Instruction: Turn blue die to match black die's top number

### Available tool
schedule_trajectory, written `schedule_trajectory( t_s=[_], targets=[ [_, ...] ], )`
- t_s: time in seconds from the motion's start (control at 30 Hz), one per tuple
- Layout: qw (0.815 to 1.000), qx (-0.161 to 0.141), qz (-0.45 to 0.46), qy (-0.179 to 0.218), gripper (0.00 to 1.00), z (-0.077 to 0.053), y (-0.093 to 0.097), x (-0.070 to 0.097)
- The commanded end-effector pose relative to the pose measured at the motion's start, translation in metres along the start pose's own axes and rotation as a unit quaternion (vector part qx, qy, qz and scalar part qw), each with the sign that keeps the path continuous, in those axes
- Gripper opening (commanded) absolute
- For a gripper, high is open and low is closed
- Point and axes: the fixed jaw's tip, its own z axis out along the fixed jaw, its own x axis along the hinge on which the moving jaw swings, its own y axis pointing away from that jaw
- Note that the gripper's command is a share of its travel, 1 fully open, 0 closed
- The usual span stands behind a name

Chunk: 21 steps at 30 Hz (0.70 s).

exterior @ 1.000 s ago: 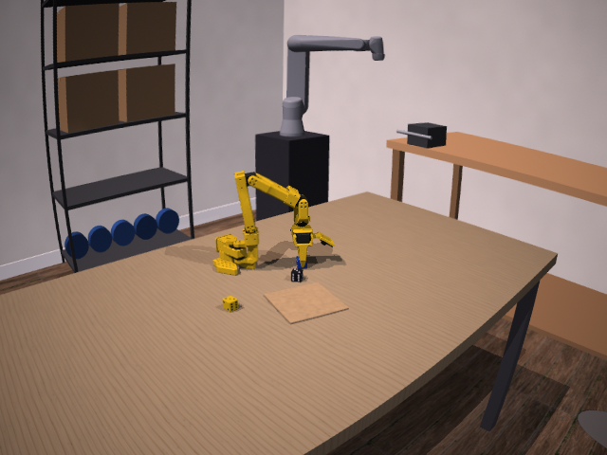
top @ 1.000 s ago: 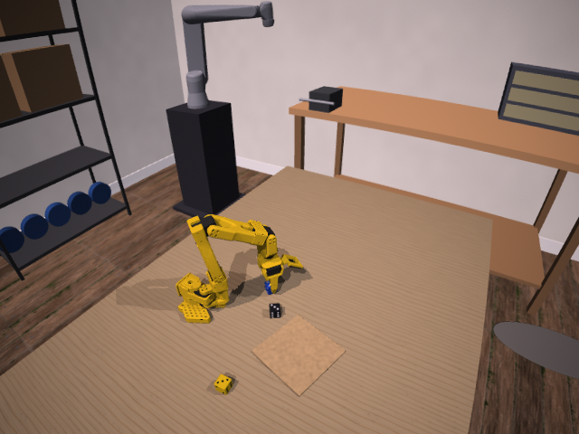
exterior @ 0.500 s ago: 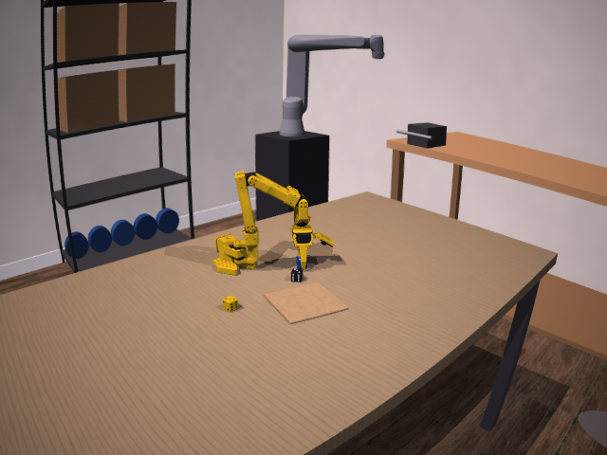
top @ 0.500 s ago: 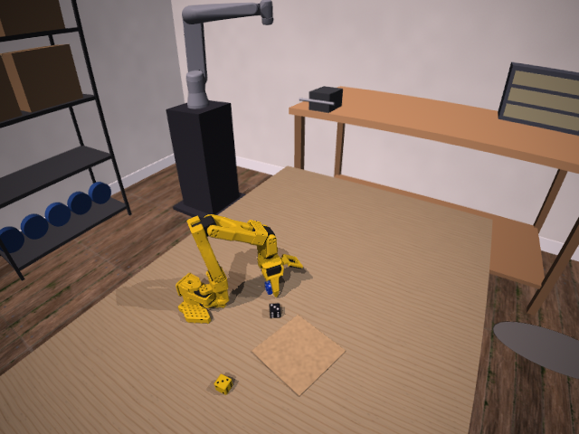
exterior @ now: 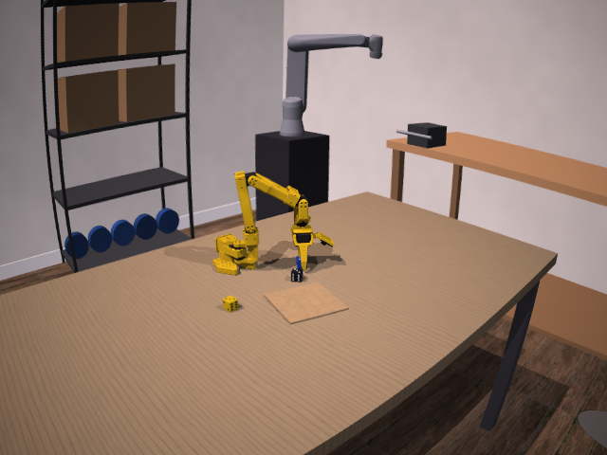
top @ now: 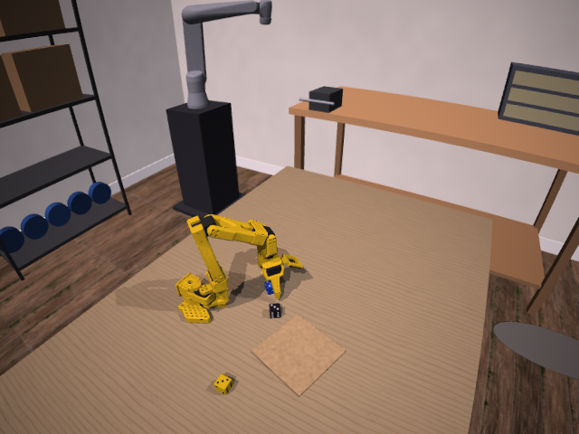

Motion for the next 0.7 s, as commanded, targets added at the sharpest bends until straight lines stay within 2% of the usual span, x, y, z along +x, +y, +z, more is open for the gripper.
schedule_trajectory(
  t_s=[0.0, 0.2, 0.4, 0.47, 0.67],
  targets=[
    [1.000, -0.001, 0.000, -0.026, 0.33, -0.007, 0.001, -0.008],
    [1.000, -0.001, 0.000, -0.026, 0.33, -0.016, 0.001, -0.010],
    [1.000, -0.001, 0.000, -0.026, 0.33, -0.036, 0.001, -0.010],
    [1.000, -0.001, 0.000, -0.026, 0.33, -0.036, 0.001, -0.010],
    [1.000, -0.001, 0.000, -0.026, 0.33, -0.057, 0.001, -0.008]
  ],
)
